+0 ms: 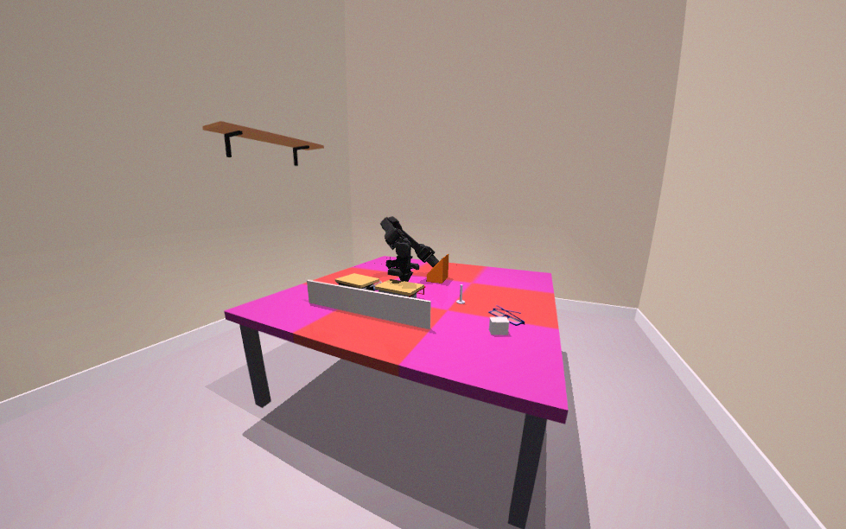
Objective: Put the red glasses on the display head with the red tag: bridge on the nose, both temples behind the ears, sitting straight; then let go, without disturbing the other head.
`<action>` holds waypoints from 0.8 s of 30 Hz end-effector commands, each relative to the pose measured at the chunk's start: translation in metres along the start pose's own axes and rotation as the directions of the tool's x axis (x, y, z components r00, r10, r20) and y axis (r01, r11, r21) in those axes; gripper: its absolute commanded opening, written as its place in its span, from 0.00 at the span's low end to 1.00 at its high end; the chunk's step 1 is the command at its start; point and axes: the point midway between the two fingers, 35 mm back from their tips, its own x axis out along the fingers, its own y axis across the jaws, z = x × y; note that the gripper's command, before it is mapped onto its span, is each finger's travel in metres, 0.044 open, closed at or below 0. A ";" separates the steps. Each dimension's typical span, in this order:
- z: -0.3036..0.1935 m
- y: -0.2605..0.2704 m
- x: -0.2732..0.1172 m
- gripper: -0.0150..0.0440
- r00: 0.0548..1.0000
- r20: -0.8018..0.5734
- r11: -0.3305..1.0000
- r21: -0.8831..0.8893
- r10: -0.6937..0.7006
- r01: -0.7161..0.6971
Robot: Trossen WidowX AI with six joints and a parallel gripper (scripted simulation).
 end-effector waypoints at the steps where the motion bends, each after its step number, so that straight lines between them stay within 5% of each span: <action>1: 0.001 0.002 -0.001 0.25 1.000 0.003 1.000 -0.004 0.004 -0.004; 24: 0.001 0.001 0.006 0.25 1.000 0.003 1.000 -0.004 0.004 -0.004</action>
